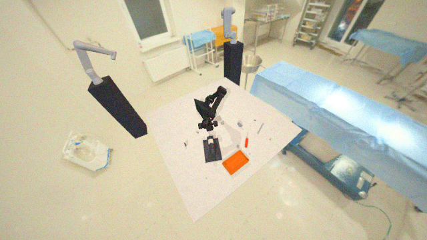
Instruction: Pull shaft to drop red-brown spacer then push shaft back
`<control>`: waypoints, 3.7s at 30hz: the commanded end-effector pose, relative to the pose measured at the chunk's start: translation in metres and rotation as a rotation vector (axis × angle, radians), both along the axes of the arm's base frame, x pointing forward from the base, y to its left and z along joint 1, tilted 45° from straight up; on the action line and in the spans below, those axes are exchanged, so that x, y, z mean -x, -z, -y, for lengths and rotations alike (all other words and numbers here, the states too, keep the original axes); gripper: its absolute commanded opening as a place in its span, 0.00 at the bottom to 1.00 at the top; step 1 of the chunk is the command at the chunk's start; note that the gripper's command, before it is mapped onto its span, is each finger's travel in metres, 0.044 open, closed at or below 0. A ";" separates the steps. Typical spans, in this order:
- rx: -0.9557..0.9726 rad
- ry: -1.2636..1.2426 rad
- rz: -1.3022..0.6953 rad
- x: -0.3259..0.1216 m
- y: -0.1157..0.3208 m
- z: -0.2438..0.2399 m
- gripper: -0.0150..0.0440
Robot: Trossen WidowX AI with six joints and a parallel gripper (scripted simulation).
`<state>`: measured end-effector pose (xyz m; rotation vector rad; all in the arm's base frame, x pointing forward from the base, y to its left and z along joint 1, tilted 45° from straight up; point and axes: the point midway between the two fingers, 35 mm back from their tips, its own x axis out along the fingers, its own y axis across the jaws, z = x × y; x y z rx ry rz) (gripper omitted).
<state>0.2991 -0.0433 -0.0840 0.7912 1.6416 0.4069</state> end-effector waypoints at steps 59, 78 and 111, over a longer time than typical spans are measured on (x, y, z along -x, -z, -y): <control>0.000 -0.005 0.000 -0.017 0.003 0.003 0.25; 0.000 -0.005 0.001 -0.022 0.004 0.004 0.25; 0.000 -0.005 0.001 -0.031 0.006 0.005 0.25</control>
